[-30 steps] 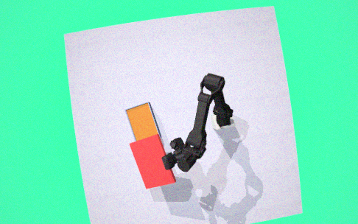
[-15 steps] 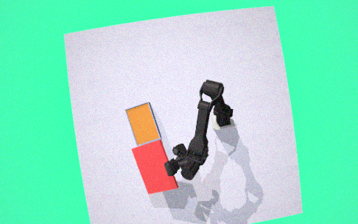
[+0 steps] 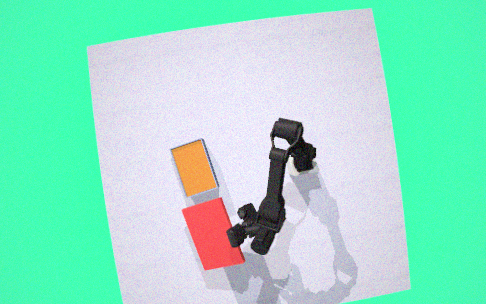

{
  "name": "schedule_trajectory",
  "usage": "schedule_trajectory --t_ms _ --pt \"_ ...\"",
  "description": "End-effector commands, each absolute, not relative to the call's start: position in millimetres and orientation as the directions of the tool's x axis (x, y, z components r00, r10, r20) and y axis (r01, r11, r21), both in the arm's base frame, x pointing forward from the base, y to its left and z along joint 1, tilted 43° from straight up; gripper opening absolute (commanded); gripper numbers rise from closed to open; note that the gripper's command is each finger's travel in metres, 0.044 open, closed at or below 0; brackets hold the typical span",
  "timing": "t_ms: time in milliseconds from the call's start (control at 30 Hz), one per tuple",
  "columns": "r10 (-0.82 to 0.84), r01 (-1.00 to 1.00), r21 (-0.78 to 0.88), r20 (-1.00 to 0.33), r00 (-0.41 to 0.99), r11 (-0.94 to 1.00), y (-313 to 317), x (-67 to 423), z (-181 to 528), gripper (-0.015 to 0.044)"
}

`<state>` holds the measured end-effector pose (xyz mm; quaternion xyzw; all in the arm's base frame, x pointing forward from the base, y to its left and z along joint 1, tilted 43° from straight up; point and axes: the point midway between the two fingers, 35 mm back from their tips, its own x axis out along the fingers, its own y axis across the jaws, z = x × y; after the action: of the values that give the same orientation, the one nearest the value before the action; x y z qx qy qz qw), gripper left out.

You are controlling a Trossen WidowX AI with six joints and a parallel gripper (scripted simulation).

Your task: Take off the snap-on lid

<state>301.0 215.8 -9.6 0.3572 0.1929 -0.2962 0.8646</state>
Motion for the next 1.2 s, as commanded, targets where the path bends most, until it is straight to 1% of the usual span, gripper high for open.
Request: schedule_trajectory --t_ms 0,1167 --pt "-0.368 0.641 0.518 -0.537 0.759 0.565 226 300 -12 0.0000" --pt "-0.366 0.641 0.521 -0.539 0.759 0.563 278 289 -58 0.0000"
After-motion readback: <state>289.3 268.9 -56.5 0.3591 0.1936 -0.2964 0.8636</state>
